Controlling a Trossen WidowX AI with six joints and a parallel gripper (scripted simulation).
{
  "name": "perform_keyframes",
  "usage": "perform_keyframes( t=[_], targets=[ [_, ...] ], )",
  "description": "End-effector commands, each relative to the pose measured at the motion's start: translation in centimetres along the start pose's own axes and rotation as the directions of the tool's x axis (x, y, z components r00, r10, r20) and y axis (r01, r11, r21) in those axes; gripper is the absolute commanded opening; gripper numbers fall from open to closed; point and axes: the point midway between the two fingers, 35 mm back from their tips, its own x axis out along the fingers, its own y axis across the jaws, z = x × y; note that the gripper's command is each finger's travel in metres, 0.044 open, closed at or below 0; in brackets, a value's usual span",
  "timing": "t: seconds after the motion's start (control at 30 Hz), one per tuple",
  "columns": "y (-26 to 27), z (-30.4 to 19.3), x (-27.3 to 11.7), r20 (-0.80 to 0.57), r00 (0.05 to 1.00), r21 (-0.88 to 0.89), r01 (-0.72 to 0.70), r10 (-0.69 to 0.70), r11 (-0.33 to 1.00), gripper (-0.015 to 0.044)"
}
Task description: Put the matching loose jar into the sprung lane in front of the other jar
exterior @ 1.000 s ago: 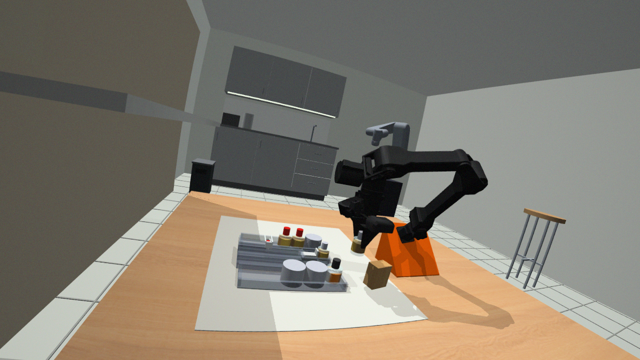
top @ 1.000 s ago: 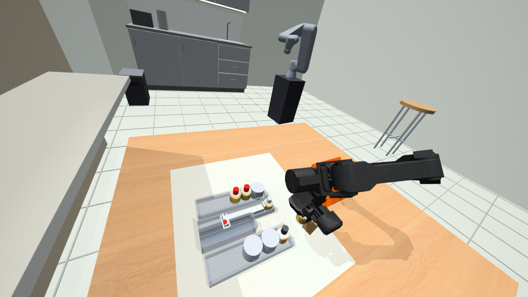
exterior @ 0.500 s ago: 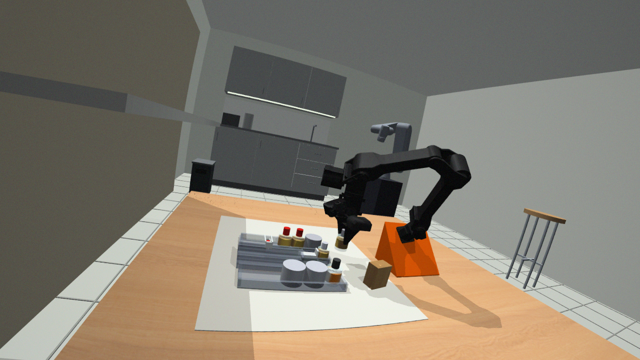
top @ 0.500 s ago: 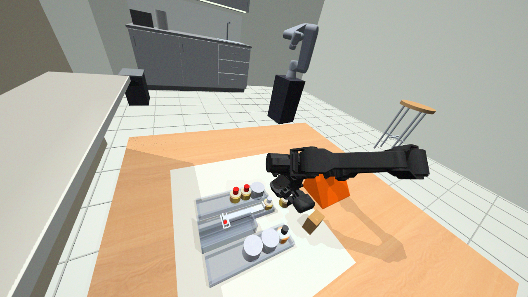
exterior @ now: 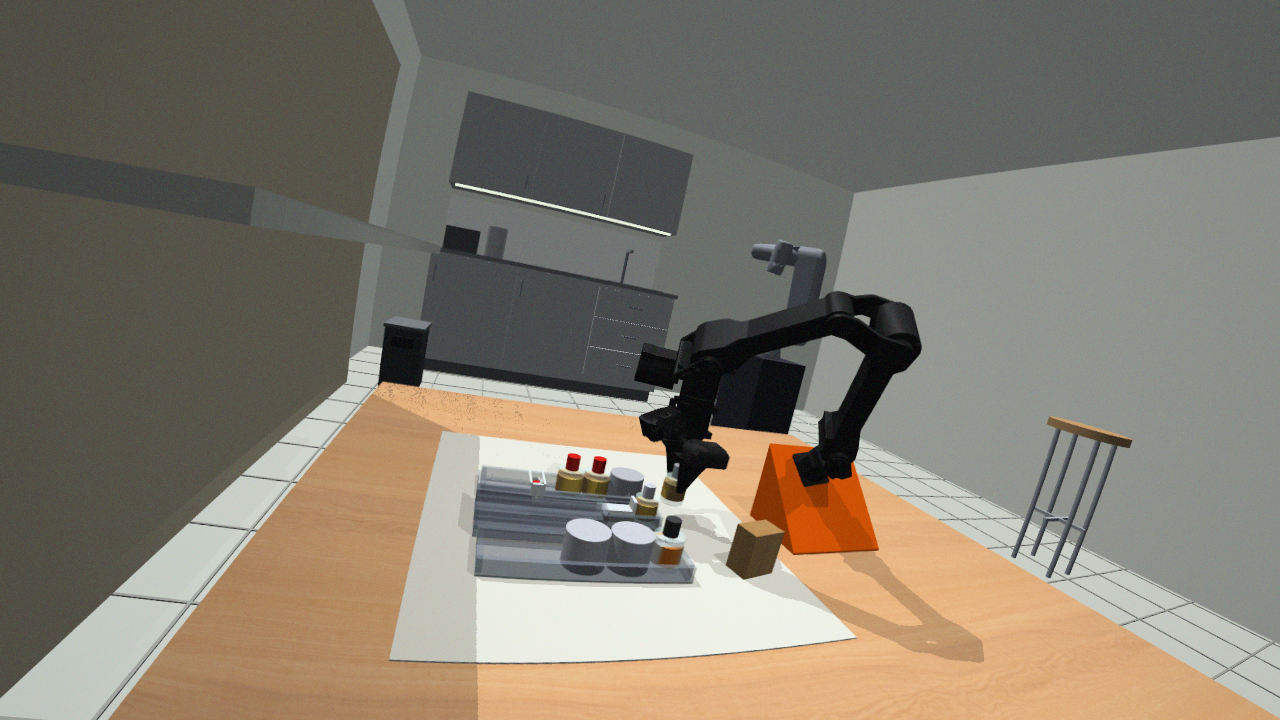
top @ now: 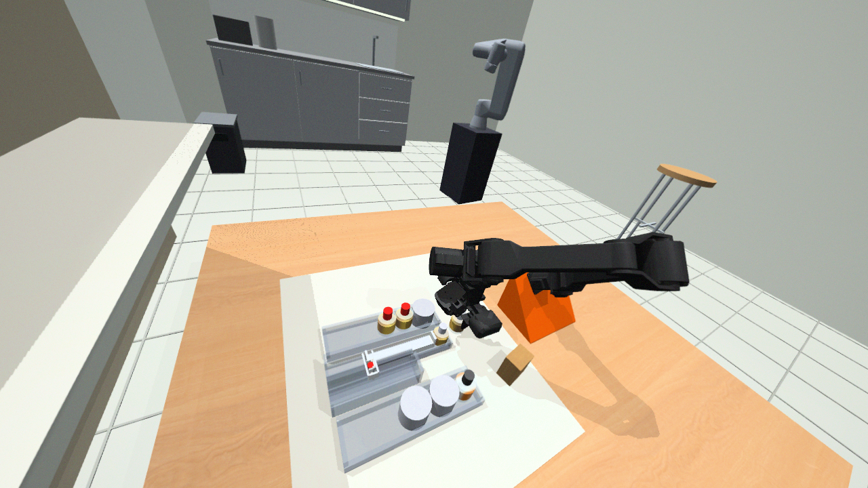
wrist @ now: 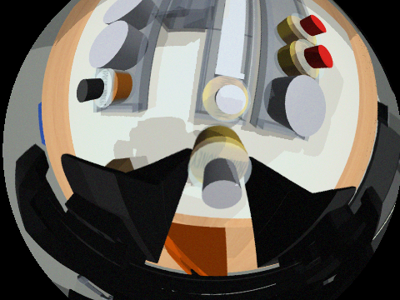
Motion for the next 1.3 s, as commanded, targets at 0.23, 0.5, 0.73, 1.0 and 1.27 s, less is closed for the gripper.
perform_keyframes(
  t=[0.23,0.5,0.73,1.0,1.27],
  targets=[
    [0.0,-0.1,1.5,-0.009,1.0,0.01,-0.008,0.008,1.0,0.0],
    [0.0,0.1,1.5,-0.009,1.0,0.01,-0.008,0.008,1.0,0.0],
    [0.0,0.4,1.5,-0.009,1.0,0.01,-0.008,0.008,1.0,0.0],
    [-0.1,0.7,1.5,-0.009,1.0,0.009,-0.007,0.008,1.0,0.0],
    [-0.1,1.0,1.5,-0.008,1.0,0.009,-0.007,0.008,1.0,0.0]
  ],
)
